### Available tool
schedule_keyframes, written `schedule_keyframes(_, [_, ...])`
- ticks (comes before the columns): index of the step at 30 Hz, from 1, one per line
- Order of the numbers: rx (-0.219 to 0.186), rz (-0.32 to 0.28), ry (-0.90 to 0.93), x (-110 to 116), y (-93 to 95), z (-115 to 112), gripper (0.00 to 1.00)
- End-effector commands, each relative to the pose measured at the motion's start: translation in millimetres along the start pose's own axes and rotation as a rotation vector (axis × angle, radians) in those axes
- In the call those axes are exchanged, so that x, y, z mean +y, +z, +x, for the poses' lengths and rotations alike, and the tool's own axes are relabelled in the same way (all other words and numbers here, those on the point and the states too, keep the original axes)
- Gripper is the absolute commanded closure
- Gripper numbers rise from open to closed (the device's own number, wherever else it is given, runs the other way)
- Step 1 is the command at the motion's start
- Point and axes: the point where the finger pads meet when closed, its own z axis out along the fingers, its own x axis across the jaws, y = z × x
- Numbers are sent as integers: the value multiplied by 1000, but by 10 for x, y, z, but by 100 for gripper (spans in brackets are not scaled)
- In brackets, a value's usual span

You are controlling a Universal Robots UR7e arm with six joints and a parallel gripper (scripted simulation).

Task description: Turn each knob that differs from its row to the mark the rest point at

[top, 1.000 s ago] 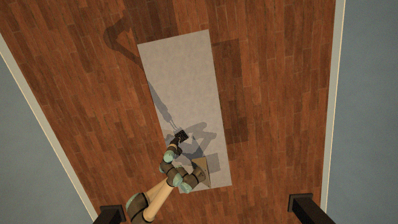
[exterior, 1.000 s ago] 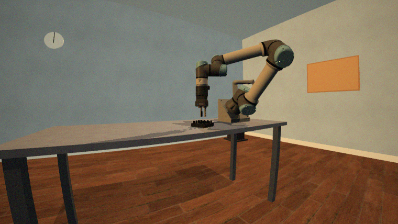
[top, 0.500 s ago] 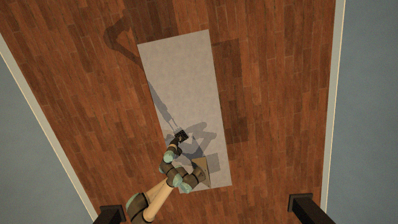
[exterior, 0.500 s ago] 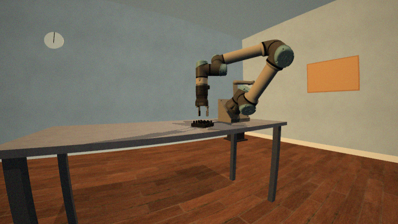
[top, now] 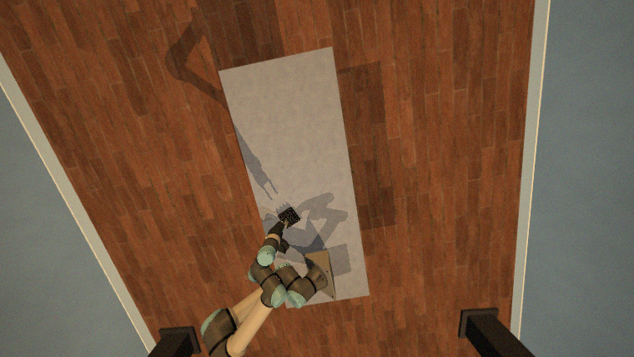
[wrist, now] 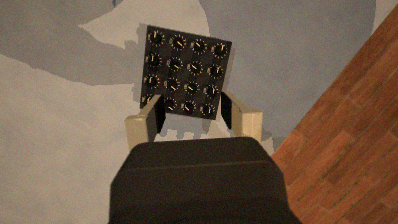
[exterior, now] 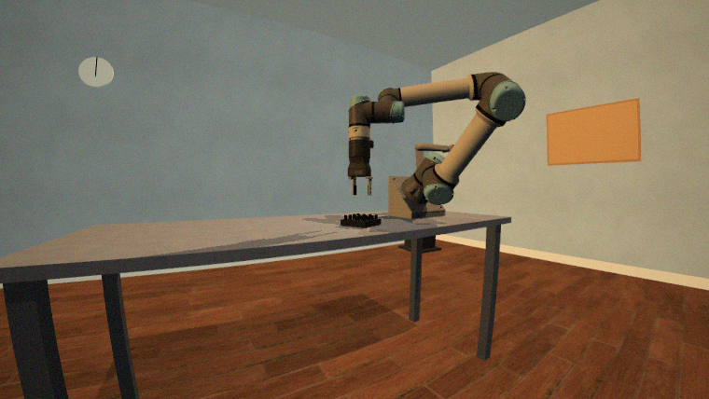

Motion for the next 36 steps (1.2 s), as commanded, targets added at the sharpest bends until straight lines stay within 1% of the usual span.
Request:
schedule_keyframes(1, [2, 0, -1, -4, -393, 1, 0])
schedule_keyframes(4, [2, 0, -1, -4, -550, 0, 0])
schedule_keyframes(6, [2, 0, -1, -4, -550, 0, 0])
schedule_keyframes(9, [2, 0, -1, -4, -657, 0, 0])
schedule_keyframes(12, [2, 0, -1, -4, -706, 0, 0])
schedule_keyframes(36, [2, 0, -1, -4, -715, 0, 0])
